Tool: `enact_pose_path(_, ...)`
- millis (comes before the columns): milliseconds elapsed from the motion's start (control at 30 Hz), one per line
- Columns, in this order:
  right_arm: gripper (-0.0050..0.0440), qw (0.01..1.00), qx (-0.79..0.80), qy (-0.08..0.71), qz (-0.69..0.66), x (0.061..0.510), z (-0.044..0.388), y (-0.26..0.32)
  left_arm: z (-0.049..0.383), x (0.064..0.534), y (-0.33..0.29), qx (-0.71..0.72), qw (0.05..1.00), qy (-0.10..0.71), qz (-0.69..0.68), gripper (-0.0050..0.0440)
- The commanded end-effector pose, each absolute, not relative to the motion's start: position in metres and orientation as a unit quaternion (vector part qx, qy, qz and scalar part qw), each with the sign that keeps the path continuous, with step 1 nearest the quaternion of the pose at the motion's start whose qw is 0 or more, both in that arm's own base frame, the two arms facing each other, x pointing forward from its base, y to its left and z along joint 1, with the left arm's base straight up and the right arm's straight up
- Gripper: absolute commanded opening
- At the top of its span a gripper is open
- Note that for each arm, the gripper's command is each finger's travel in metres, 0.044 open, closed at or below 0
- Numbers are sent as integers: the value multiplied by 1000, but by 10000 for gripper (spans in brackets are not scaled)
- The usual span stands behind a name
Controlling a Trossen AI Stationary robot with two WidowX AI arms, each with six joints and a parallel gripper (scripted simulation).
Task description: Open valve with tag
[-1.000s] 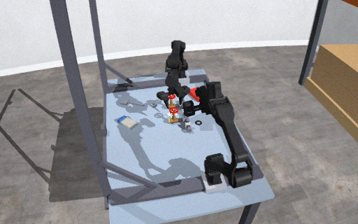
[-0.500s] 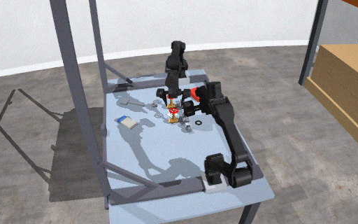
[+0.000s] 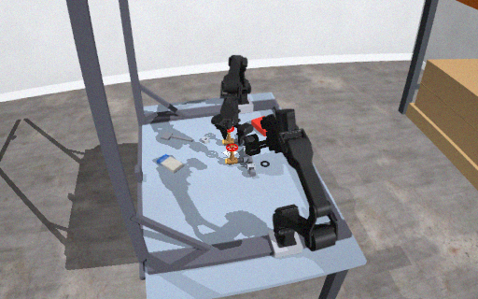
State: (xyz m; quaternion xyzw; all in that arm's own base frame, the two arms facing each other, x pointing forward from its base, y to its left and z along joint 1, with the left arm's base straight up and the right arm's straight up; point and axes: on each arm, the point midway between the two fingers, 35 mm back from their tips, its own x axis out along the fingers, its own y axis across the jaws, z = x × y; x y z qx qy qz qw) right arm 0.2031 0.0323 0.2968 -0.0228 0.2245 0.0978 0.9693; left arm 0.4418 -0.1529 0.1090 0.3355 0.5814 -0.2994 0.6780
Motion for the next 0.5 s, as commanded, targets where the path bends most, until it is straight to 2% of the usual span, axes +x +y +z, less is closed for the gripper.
enact_pose_path(0,400,971,-23,218,100,203,303,33,120,445,-155,403,647,539,-358,391)
enact_pose_path(467,400,971,-23,218,100,203,303,33,118,444,-155,565,503,421,-500,391)
